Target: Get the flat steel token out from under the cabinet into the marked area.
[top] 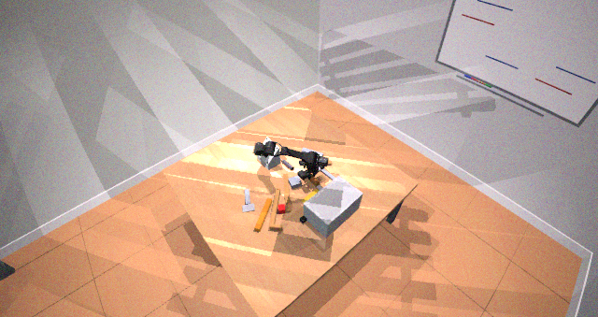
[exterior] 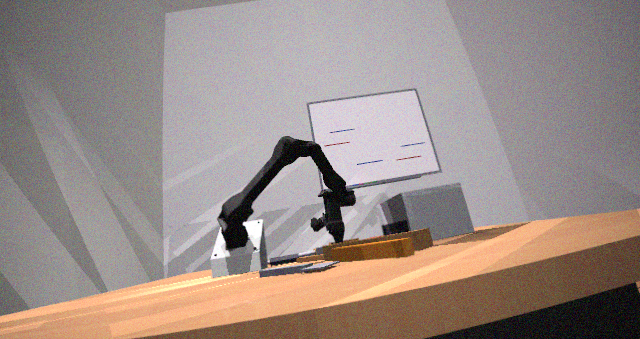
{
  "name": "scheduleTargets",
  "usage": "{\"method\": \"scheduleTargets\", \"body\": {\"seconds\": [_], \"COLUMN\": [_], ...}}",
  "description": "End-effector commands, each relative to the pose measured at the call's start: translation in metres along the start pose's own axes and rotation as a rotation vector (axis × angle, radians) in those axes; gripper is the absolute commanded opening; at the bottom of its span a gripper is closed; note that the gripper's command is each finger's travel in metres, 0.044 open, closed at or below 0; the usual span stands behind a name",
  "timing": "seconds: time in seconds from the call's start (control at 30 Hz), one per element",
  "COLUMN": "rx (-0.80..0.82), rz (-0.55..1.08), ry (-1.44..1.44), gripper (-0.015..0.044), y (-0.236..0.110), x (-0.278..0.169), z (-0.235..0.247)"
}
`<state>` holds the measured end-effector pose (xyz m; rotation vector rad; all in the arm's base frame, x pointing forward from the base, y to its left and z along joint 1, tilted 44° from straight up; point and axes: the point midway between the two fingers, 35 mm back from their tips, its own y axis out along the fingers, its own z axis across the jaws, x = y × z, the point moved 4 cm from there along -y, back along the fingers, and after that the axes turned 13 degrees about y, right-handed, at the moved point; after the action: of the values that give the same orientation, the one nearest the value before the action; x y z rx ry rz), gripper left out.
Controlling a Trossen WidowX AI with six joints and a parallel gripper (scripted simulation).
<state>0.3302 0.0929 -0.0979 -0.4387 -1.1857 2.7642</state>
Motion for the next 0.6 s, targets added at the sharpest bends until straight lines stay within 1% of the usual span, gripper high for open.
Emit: {"method": "scheduleTargets", "body": {"seconds": [0.0, 0.57], "rx": [-0.003, -0.003], "rz": [0.001, 0.002], "ry": [0.000, 0.001], "gripper": [0.0000, 0.0000], "y": [0.000, 0.000], "x": [-0.005, -0.022], "z": [-0.003, -0.007]}}
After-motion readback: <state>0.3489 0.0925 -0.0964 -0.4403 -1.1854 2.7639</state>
